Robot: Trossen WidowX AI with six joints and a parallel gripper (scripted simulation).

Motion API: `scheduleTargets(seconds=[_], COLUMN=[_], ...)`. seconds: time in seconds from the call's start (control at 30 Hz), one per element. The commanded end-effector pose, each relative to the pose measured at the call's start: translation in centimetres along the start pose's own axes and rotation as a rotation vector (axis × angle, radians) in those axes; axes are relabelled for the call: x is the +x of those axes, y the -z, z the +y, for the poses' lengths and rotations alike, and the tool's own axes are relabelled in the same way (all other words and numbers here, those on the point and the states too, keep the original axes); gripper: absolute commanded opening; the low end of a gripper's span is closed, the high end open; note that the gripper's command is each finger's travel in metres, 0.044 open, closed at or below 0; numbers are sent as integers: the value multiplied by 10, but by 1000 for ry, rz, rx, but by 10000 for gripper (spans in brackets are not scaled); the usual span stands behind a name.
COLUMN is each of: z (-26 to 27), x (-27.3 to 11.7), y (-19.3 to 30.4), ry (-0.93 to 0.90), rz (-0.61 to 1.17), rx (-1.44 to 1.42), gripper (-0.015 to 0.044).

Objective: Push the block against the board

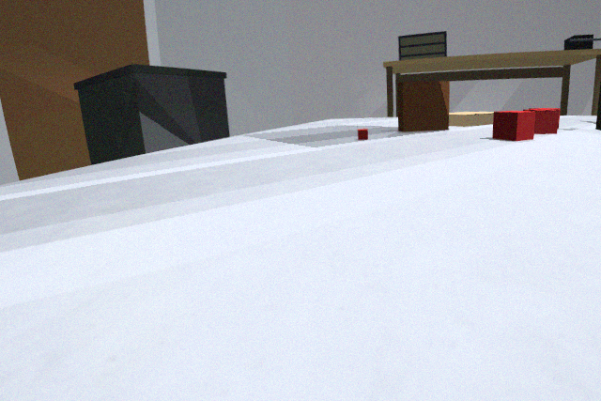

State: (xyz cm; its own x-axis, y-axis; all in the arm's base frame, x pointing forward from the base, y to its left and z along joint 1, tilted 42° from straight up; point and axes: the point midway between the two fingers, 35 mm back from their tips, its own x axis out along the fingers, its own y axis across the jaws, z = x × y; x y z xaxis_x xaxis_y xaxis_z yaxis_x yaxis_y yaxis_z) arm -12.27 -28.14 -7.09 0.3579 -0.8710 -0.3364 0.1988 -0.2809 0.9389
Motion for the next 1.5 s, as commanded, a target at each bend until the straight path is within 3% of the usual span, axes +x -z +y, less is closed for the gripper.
scheduleTargets(seconds=[0.0, 0.47, 0.73, 1.0, 1.47], z=[0, 4, 17, 40, 78], x=[0, 61, 96, 136, 157], y=[0, 38, 73, 141, 263], ry=[0, 118, 162, 218, 304], rz=[0, 199, 360, 584, 904], rx=[0, -33, -50, -121, -253], gripper=[374, 6, 0, 0, 0])
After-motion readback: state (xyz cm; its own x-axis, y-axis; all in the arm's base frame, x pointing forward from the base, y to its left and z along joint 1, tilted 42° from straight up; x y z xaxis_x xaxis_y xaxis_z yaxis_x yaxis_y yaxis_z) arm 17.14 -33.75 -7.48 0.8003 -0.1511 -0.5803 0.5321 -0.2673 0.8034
